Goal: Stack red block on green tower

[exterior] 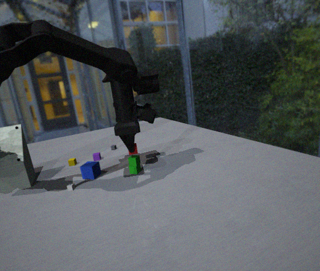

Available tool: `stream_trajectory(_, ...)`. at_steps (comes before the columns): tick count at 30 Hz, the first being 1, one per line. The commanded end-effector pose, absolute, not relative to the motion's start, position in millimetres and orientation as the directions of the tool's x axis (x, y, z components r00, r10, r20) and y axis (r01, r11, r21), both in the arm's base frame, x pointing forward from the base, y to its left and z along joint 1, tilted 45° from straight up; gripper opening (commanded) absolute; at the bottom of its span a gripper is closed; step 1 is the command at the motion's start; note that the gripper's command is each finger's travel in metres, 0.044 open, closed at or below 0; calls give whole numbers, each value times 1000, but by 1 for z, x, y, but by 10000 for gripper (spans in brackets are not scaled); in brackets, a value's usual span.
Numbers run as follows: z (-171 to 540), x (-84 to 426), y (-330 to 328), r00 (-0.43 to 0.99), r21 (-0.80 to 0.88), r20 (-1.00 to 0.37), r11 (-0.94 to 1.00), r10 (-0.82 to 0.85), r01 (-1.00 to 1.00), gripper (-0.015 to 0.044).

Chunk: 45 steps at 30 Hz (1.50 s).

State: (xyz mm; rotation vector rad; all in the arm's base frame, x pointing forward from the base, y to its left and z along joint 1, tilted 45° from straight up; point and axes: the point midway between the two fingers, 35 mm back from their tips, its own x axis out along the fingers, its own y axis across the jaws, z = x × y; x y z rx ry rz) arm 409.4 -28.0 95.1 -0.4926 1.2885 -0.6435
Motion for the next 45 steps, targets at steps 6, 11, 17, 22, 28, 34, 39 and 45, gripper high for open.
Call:
stream_trajectory(6, 88, 410, -36, 146, -669, -711, 726, -688, 157, 0)
stream_trajectory(11, 87, 410, -36, 146, -669, -711, 726, -688, 157, 0)
stream_trajectory(17, 88, 410, -36, 146, -669, -711, 726, -688, 157, 0)
stream_trajectory(22, 87, 410, -37, 146, -669, -711, 726, -688, 157, 0)
stream_trajectory(28, 87, 410, -37, 146, -669, -711, 726, -688, 157, 0)
stream_trajectory(34, 87, 410, -36, 145, -666, -715, 729, -684, 160, 26)
stream_trajectory(39, 87, 410, -36, 145, -666, -715, 729, -684, 160, 158)
stream_trajectory(45, 87, 410, -36, 145, -666, -715, 729, -684, 160, 315)
